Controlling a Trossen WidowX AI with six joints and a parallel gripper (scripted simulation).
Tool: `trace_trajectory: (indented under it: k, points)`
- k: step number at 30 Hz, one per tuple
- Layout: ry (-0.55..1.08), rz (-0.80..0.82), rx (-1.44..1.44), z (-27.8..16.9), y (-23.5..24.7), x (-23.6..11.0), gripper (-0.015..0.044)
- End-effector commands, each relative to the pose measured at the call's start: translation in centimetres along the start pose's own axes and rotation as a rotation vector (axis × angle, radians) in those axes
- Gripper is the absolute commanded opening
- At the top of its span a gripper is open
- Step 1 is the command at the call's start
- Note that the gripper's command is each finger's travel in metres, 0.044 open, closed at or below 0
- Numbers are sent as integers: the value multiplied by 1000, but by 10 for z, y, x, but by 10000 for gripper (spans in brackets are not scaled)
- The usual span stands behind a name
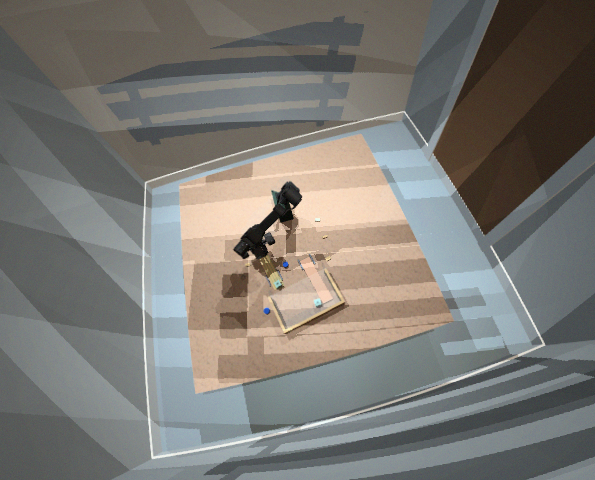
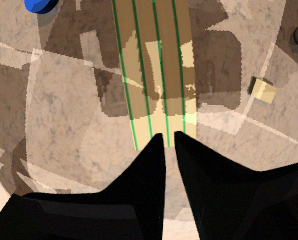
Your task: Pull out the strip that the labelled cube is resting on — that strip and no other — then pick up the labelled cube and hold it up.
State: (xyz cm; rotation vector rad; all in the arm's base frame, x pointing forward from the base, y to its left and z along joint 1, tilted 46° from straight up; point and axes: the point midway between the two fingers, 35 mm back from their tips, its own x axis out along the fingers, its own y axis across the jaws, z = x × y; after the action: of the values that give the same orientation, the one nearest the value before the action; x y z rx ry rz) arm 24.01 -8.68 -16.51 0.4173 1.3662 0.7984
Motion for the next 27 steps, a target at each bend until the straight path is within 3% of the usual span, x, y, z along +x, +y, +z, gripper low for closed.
trace_trajectory:
  k: [1,14,27]
  points:
    - [4,0,-52,17,0,-2,105]
    - [2,2,-57,64,3,-4,440]
    - [1,2,-59,111,4,-10,440]
